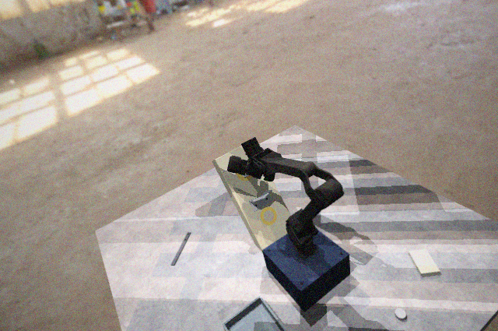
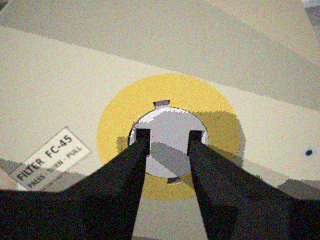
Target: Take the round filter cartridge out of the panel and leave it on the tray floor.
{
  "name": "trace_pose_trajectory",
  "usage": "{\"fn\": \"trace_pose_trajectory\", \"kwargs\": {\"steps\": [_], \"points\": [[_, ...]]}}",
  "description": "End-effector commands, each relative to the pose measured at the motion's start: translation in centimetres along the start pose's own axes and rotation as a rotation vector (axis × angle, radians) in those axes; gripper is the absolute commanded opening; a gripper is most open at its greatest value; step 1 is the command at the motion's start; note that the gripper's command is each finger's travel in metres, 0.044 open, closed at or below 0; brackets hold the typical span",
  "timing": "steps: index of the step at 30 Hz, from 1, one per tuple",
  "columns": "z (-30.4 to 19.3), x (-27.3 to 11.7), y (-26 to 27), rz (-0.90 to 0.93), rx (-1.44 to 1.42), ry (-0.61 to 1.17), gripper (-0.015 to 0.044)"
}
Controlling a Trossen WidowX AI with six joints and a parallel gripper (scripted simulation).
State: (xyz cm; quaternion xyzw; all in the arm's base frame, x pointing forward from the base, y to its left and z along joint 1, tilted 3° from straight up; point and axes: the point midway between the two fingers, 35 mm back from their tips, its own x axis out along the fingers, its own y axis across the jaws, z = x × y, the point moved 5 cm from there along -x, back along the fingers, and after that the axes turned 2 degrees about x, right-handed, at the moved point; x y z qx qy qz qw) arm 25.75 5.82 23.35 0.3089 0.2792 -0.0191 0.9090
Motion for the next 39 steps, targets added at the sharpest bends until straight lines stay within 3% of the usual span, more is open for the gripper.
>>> {"fn": "trace_pose_trajectory", "kwargs": {"steps": [1, 39], "points": [[0.0, 0.1, 0.1, 0.005, -0.004, 0.002, 0.0118], [-0.1, 1.5, 0.0, 0.006, -0.004, 0.001, 0.0118]]}}
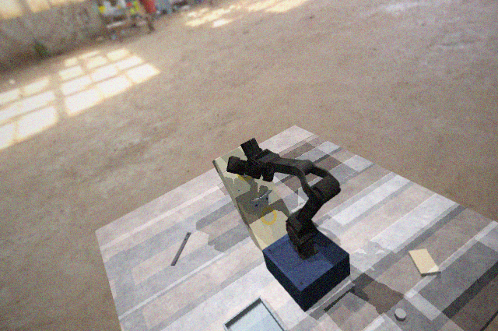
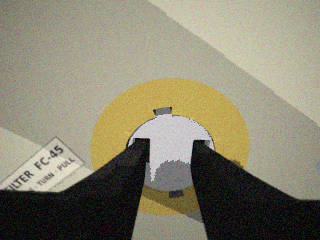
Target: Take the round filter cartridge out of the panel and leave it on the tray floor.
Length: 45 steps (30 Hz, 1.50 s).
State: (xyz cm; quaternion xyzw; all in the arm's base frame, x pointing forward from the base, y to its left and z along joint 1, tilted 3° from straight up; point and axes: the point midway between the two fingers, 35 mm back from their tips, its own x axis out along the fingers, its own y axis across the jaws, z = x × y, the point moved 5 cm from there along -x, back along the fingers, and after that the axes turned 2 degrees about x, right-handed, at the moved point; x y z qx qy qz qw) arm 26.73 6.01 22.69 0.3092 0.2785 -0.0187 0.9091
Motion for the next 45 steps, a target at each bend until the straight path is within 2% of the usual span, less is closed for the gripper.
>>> {"fn": "trace_pose_trajectory", "kwargs": {"steps": [1, 4, 13, 15, 16, 45], "points": [[-0.02, 0.31, 0.06, 0.005, -0.005, 0.002, 0.0118], [-0.02, 0.35, 0.06, 0.005, -0.005, 0.002, 0.0118], [-0.01, 0.08, -0.01, 0.0, 0.0, 0.001, 0.0058], [-0.01, 0.08, -0.01, 0.0, 0.0, 0.001, 0.0005], [-0.01, 0.08, -0.01, 0.0, 0.0, 0.001, 0.0], [-0.02, 0.5, 0.06, 0.003, 0.921, 0.004, 0.0]]}}
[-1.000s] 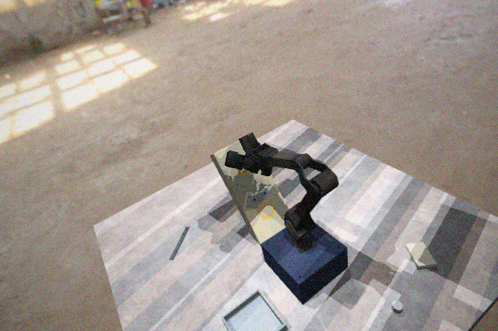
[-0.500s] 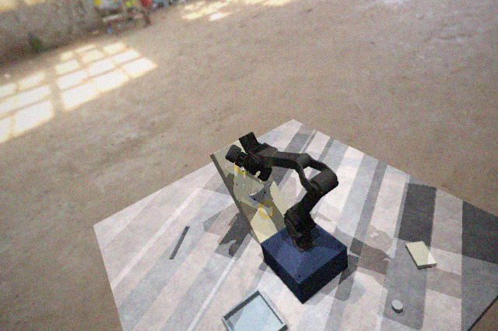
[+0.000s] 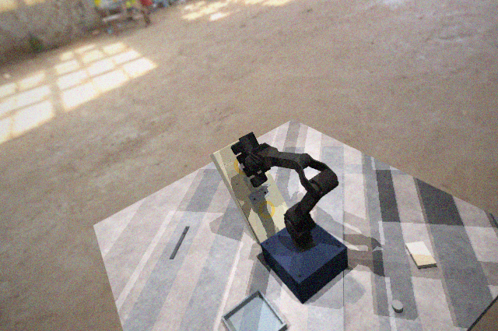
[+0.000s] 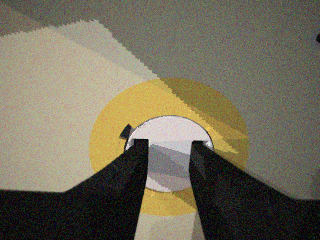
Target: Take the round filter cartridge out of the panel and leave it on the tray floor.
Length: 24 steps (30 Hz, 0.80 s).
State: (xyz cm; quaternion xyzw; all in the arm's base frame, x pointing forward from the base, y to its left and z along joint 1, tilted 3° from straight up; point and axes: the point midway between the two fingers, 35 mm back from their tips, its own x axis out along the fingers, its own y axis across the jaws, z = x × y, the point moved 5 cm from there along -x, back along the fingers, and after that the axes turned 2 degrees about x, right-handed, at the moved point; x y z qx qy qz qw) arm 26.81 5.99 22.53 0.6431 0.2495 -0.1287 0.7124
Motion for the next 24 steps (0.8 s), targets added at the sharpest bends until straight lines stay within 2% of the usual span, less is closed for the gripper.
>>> {"fn": "trace_pose_trajectory", "kwargs": {"steps": [1, 17, 24], "points": [[-0.1, 0.4, 0.1, 0.005, 0.143, 0.006, 0.0], [-0.1, 0.4, 0.1, 0.003, 0.701, 0.007, 0.0], [-0.1, -0.6, 0.3, 0.003, 0.649, 0.007, 0.0]]}}
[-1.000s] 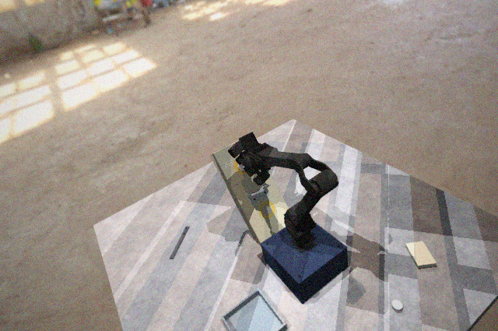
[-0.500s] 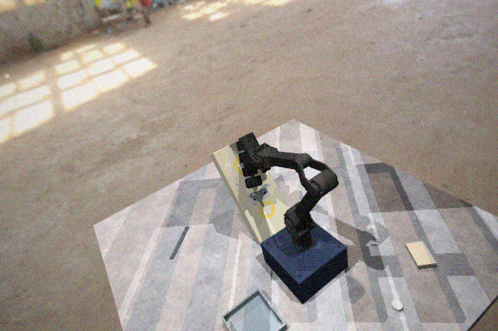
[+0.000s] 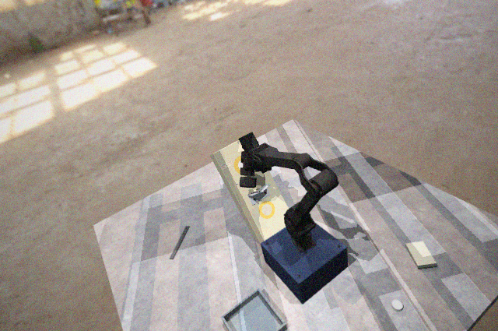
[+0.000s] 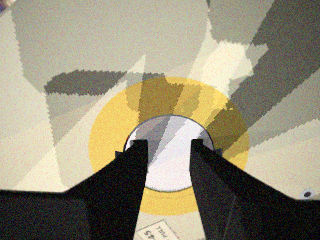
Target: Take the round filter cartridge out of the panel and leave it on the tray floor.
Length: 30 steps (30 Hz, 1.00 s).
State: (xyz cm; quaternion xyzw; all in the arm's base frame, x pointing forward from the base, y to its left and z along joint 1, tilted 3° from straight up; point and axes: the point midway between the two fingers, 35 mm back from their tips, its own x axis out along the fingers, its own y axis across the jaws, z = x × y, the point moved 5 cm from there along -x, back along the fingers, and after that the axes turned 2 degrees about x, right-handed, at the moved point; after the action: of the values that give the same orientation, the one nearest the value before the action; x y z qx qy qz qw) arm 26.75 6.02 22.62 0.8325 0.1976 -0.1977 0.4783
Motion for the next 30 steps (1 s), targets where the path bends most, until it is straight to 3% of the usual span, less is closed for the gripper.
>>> {"fn": "trace_pose_trajectory", "kwargs": {"steps": [1, 15, 30], "points": [[-0.2, -1.0, 0.2, -0.001, 0.015, 0.003, 0.0], [-0.1, -7.1, 0.0, -0.005, -0.042, 0.001, 0.0], [1.9, -6.9, -2.7, -0.006, -0.043, 0.001, 0.0]]}}
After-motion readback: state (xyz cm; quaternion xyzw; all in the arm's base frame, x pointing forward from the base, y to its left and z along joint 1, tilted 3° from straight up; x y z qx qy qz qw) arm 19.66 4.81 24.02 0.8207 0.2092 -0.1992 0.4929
